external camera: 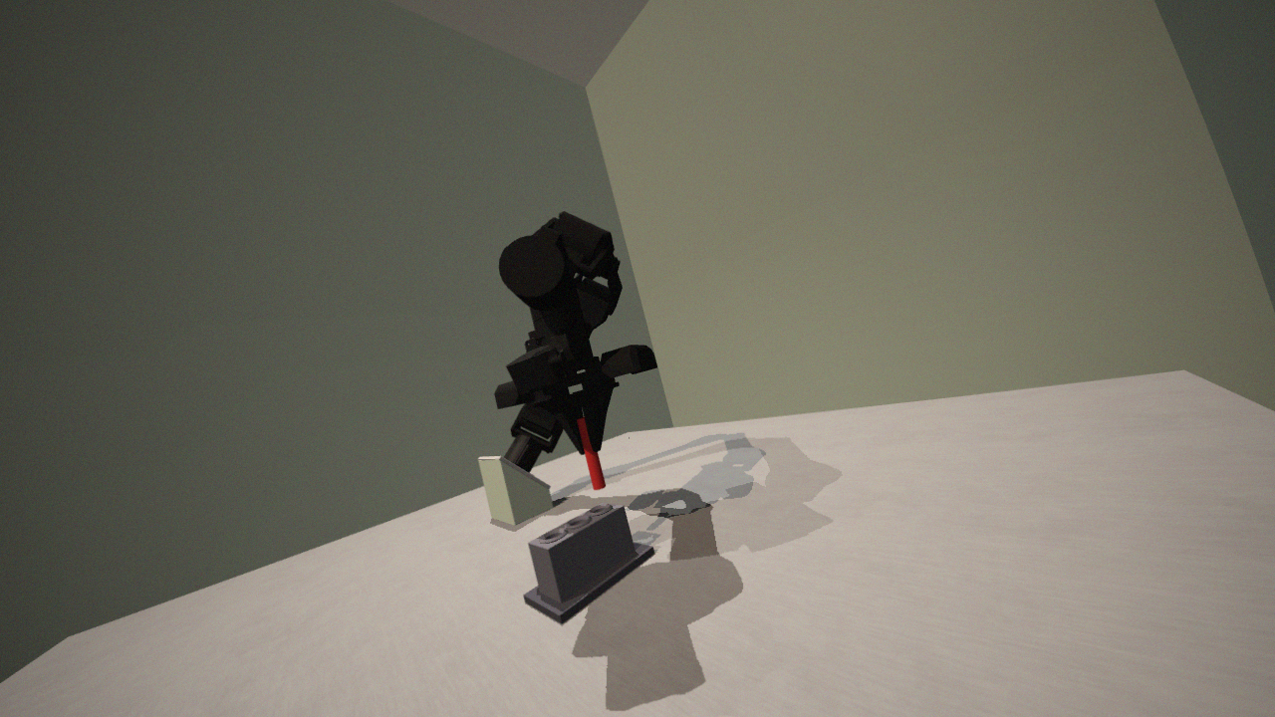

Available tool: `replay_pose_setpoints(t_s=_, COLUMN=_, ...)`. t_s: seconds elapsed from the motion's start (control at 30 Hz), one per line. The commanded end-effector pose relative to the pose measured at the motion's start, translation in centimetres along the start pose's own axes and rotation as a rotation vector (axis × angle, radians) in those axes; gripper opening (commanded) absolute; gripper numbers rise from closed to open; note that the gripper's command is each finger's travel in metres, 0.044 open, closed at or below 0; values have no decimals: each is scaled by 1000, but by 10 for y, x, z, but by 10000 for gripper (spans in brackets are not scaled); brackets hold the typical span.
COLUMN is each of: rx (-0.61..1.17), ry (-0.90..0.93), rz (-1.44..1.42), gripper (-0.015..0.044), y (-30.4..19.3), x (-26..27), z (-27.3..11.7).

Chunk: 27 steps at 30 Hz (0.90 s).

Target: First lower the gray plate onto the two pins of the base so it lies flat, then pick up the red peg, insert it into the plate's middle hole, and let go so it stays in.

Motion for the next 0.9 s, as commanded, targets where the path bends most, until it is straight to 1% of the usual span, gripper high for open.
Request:
replay_pose_setpoints(t_s=0.0, rx=1, ry=-6, rz=0, gripper=0, y=17, x=-1, z=4)
replay_pose_setpoints(t_s=0.27, rx=5, ry=-6, rz=0, gripper=0, y=40, x=-3, z=7)
replay_pose_setpoints(t_s=0.87, rx=5, ry=-6, rz=0, gripper=0, y=38, x=-3, z=7)
Point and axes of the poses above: the point midway between the two fingers, 35 mm back from their tips, its own z axis out along the fingers, its own x axis across the jaws, y = z × x, the point moved 10 cm from there along -z, back along the fingers, and after that the axes turned 14 degrees about z, right-handed, at the moved point
